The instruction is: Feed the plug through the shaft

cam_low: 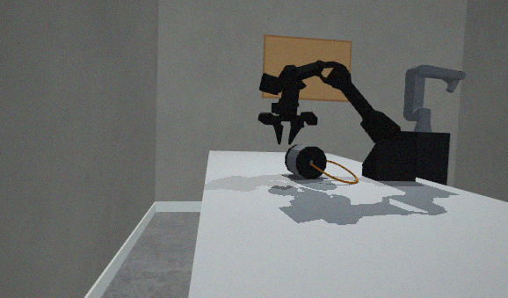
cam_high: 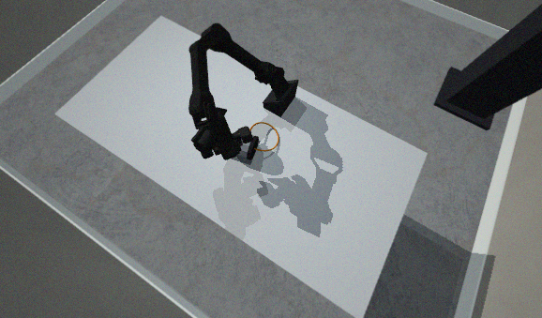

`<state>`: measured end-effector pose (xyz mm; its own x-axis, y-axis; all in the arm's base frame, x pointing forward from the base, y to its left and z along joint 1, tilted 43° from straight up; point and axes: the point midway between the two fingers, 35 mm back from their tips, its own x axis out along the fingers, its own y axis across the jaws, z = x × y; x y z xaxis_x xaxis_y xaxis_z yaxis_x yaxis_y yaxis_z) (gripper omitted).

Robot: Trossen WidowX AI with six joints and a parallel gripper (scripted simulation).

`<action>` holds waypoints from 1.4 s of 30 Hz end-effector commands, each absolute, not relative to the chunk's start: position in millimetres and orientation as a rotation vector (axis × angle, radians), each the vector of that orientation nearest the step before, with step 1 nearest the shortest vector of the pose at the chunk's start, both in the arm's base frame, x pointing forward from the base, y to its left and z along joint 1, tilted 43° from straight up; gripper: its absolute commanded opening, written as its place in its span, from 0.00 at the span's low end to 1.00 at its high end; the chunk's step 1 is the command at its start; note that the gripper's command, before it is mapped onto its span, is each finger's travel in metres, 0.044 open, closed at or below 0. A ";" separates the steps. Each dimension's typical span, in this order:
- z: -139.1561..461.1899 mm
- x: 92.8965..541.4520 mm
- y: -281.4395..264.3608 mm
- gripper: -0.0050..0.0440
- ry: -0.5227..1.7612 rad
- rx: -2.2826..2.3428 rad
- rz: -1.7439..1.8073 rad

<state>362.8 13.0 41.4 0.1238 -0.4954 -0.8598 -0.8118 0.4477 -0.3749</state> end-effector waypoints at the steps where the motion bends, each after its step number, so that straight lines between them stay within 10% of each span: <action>1: 54.4 365.7 6.1 0.43 1.505 -1.334 0.501; 14: 89.9 322.5 -74.7 0.43 1.620 -1.739 1.118; 42: 43.2 311.8 -58.4 0.43 1.621 -1.741 1.124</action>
